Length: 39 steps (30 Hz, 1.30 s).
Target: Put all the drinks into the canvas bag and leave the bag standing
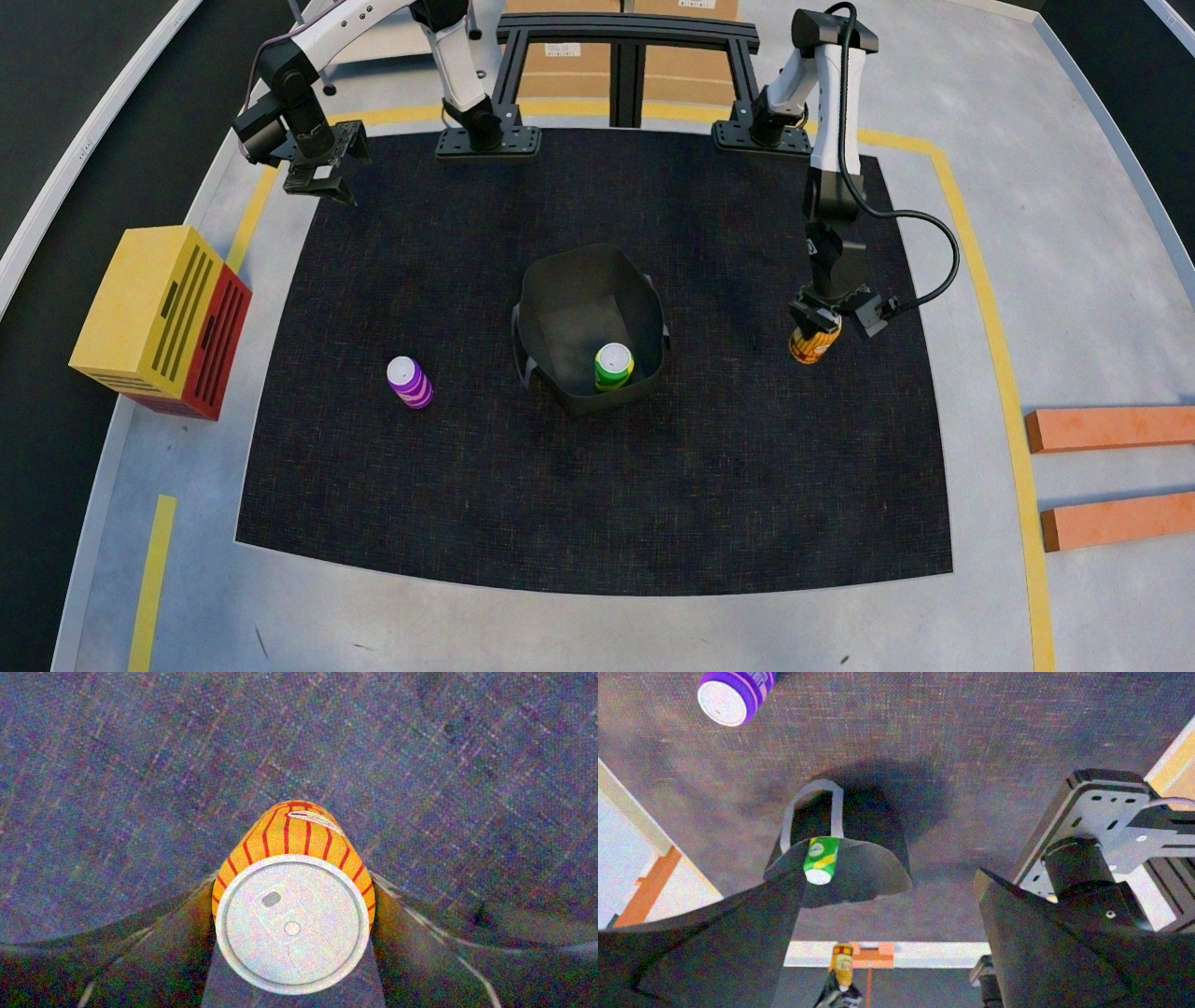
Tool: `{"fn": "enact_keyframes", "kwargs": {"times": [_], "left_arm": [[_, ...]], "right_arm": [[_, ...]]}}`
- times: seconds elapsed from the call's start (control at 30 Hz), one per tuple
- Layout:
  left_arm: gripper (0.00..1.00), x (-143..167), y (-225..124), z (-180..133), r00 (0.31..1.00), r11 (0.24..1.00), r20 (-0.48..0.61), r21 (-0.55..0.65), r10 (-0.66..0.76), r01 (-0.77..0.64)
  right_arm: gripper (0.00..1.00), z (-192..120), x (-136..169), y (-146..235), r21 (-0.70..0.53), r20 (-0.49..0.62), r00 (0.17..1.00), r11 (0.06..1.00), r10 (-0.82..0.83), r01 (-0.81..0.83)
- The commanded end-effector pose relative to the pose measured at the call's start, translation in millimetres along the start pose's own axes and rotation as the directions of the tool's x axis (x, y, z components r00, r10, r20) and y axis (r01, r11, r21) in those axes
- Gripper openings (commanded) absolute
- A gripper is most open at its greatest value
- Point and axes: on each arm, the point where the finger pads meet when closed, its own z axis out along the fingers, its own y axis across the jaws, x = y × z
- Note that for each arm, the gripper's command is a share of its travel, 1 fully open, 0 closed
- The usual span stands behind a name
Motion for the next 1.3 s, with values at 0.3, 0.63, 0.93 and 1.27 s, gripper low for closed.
{"fn": "enact_keyframes", "kwargs": {"times": [0.3, 0.63, 0.93, 1.27], "left_arm": [[0.74, -85, -19, -52, 0.982, 0.996, 0.174, 0.068, -0.075, 0.064], [0.74, -63, -14, -47, 0.987, 0.997, 0.149, 0.06, -0.061, 0.052], [0.74, -60, -11, -47, 0.987, 0.997, 0.148, 0.056, -0.059, 0.051], [0.74, -69, -29, -60, 0.98, 0.994, 0.176, 0.072, -0.09, 0.078]], "right_arm": [[1.0, -13, -7, 6, -0.046, 0.057, 0.998, 0.999, 0.008, -0.005], [1.0, -13, -7, 6, -0.046, 0.057, 0.998, 0.999, 0.008, -0.005], [1.0, -13, -7, 6, -0.046, 0.057, 0.998, 0.999, 0.008, -0.005], [1.0, -13, -7, 6, -0.046, 0.057, 0.998, 0.999, 0.008, -0.005]]}}
